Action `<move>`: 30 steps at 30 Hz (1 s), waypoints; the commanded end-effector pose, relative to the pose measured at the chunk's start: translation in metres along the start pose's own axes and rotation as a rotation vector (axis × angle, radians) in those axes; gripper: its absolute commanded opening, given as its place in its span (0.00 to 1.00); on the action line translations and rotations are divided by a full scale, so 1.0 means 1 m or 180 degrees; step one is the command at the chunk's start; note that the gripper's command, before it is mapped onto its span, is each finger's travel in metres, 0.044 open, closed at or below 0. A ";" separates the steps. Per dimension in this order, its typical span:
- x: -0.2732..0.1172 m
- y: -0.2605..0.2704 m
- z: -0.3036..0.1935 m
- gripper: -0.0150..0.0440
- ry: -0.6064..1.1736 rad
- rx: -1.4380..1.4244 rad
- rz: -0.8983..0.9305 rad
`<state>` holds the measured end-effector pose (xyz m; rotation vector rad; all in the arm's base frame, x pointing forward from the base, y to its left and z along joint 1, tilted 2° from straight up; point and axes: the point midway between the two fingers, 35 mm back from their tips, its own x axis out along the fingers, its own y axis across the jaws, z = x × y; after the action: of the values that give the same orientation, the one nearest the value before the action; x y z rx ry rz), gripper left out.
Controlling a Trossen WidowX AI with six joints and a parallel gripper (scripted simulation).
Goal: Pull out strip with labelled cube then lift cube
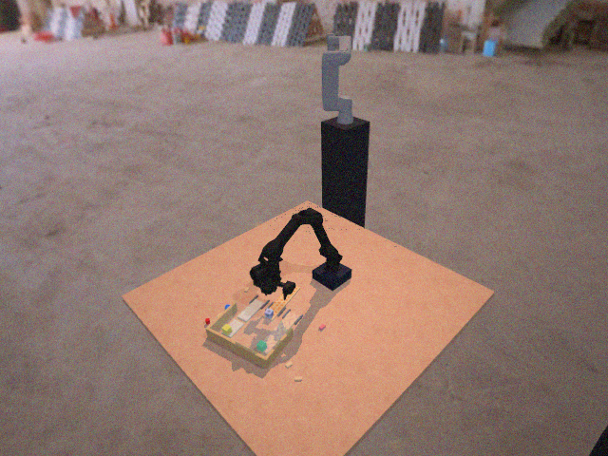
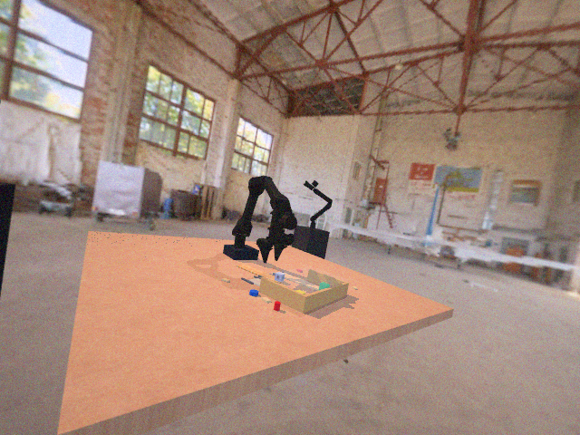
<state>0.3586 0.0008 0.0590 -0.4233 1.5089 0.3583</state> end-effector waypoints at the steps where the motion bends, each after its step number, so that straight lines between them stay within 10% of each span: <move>1: 0.001 -0.002 0.015 1.00 0.0023 0.0013 0.0007; 12: 0.001 -0.008 0.059 1.00 0.0012 0.0013 0.0006; 19: 0.010 -0.008 0.059 0.69 0.0011 0.0013 0.0005; 30: 0.028 -0.008 0.061 0.68 0.0011 0.0013 0.0005</move>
<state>0.4172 0.0221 0.0411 -0.4225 1.5029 0.3583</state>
